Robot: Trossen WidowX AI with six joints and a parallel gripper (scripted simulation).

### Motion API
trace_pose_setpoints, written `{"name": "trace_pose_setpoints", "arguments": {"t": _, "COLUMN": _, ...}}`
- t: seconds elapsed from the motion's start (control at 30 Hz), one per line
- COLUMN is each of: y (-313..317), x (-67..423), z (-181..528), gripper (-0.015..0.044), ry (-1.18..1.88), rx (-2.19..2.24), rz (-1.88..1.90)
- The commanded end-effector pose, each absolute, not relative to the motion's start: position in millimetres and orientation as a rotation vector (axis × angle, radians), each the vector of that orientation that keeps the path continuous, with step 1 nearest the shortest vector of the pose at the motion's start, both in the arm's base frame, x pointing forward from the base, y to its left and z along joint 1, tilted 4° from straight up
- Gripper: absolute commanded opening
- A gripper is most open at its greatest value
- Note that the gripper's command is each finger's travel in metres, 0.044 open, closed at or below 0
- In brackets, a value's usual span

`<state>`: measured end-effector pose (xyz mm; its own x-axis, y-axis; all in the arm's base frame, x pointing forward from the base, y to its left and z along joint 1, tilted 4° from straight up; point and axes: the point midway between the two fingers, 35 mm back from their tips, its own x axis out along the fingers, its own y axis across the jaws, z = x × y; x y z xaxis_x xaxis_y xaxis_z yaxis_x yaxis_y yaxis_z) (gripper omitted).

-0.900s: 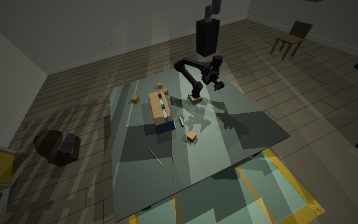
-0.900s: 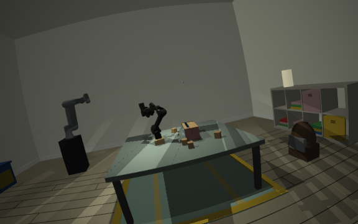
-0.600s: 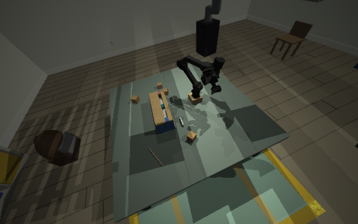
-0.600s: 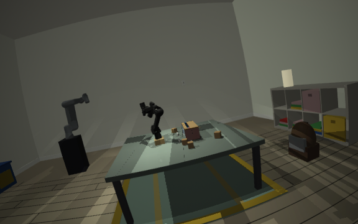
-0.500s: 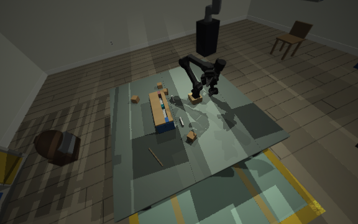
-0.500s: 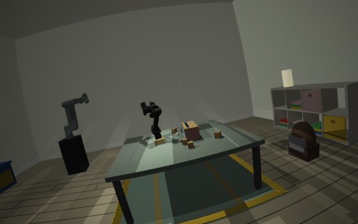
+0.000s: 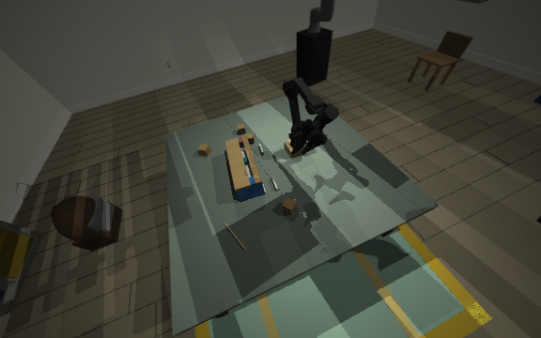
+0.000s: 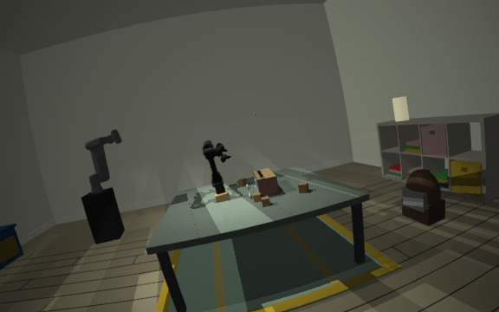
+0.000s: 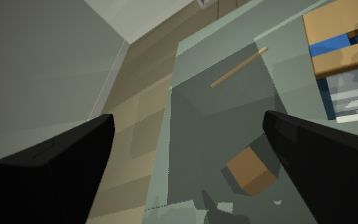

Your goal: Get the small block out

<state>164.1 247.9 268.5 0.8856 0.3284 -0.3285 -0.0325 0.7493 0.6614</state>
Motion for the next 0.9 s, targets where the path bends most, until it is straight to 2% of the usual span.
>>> {"name": "trace_pose_setpoints", "arguments": {"t": 0.0, "y": 227.7, "x": 224.2, "z": 230.6, "gripper": 0.04, "ry": 0.567, "rx": -0.005, "rz": 0.101}}
{"name": "trace_pose_setpoints", "arguments": {"t": 0.43, "y": 157.7, "x": 281.8, "z": 187.3, "gripper": 0.04, "ry": 0.906, "rx": -0.669, "rz": 0.085}}
{"name": "trace_pose_setpoints", "arguments": {"t": 0.87, "y": 72.0, "x": 306.1, "z": 142.5, "gripper": 0.04, "ry": 1.403, "rx": -1.146, "rz": 0.476}}
